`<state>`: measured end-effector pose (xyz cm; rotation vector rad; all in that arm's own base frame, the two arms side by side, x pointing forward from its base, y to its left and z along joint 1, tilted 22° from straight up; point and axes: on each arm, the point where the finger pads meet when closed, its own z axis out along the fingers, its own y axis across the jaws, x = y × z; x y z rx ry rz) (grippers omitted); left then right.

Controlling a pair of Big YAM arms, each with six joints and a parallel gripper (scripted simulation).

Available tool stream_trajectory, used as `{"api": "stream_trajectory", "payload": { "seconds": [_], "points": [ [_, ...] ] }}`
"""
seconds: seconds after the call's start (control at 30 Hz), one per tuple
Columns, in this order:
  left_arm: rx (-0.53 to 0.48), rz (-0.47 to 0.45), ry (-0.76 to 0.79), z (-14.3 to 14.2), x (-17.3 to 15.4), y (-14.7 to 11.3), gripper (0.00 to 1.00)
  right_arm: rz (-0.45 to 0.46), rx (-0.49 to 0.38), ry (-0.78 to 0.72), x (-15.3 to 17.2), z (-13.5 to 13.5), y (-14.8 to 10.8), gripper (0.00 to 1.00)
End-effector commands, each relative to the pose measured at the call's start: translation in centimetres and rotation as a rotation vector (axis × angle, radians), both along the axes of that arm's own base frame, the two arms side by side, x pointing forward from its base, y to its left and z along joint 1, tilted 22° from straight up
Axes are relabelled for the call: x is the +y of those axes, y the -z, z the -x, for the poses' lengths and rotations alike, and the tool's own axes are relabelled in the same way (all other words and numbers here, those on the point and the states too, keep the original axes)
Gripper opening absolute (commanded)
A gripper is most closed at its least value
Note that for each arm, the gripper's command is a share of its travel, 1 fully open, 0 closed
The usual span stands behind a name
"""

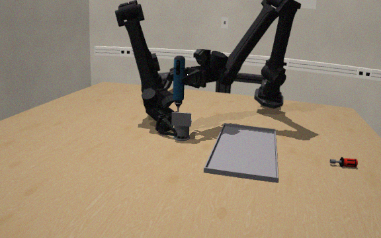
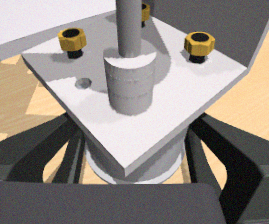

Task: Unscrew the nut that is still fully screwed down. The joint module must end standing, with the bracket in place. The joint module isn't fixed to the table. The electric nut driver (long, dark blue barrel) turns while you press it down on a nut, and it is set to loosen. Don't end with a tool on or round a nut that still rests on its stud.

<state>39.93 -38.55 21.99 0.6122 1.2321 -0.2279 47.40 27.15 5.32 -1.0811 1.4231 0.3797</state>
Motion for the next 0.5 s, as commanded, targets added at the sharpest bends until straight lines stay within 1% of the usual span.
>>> {"api": "stream_trajectory", "payload": {
  "seconds": [0.0, 0.47],
  "points": [
    [-0.060, 0.048, 0.020, 0.50, -1.36, -3.86, 0.42, -0.008, -0.013, -0.001, 0.24, -0.33, -0.59, 0.59],
    [-0.064, 0.053, 0.019, 0.64, -1.44, -4.49, 0.42, -0.008, -0.013, -0.001, 0.24, -0.33, -0.59, 0.59]
  ]
}}
